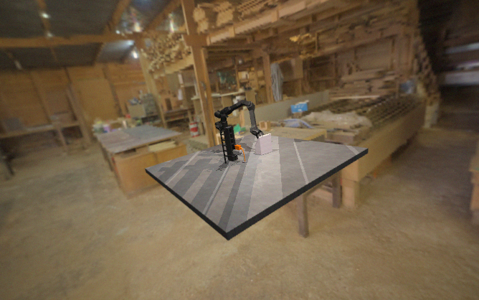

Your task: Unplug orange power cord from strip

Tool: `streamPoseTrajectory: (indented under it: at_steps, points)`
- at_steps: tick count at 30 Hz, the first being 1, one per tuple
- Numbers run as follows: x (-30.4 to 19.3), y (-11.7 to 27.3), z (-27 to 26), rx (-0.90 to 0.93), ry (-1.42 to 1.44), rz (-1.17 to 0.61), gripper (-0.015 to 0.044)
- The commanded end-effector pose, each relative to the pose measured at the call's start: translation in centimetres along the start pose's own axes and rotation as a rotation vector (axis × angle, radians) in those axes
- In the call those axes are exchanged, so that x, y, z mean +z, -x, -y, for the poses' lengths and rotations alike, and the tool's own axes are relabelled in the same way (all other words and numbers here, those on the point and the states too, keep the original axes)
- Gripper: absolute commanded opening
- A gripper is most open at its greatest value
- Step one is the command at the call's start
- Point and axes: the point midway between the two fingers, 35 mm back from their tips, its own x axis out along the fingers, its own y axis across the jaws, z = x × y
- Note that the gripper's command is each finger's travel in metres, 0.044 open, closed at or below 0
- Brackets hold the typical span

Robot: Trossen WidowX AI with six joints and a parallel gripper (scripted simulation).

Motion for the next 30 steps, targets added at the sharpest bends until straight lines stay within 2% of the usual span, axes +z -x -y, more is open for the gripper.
streamPoseTrajectory:
  at_steps: [1, 7, 14, 22, 30]
  points:
    - [6.1, 0.0, -0.5, 0.009, -0.034, 0.164, 0.0160]
    - [13.8, 1.8, -1.6, 0.039, -0.075, 0.366, 0.0160]
    - [22.2, 5.9, -4.1, 0.106, -0.107, 0.587, 0.0160]
    - [30.1, 12.6, -8.6, 0.224, -0.115, 0.809, 0.0160]
    - [35.5, 20.9, -14.5, 0.370, -0.095, 0.997, 0.0160]
